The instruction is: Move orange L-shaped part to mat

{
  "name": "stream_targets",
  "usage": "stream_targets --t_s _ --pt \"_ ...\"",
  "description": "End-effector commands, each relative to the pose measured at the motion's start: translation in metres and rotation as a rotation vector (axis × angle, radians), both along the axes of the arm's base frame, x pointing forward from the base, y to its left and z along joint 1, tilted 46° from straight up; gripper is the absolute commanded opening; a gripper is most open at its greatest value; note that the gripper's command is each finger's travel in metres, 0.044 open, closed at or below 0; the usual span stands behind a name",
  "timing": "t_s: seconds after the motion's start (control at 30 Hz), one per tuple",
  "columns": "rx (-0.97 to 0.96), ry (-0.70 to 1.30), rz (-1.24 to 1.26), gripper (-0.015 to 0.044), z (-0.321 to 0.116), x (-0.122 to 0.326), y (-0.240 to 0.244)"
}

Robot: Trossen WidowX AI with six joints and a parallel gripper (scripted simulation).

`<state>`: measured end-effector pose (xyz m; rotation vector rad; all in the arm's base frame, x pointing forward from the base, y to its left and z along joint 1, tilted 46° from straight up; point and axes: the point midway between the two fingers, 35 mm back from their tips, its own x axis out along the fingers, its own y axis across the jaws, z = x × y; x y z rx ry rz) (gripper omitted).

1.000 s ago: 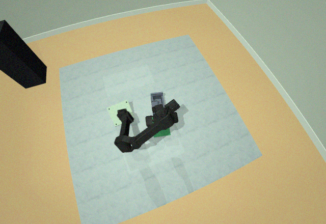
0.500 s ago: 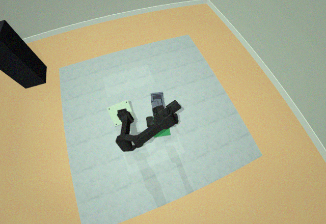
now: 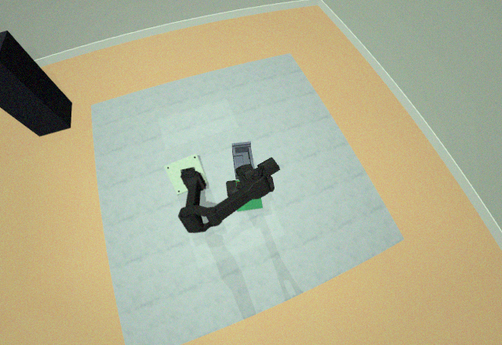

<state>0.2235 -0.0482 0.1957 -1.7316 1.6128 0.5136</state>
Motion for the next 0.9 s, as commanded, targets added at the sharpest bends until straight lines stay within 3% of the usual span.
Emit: stream_targets --t_s 0.0,0.57,0.87 --pt "-0.006 -0.001 0.002 0.0 -0.003 0.001 -0.004" --pt "-0.005 0.006 -0.005 0.0 -0.017 0.003 -0.017" --pt "-0.005 0.006 -0.005 0.0236 -0.017 0.003 -0.017"
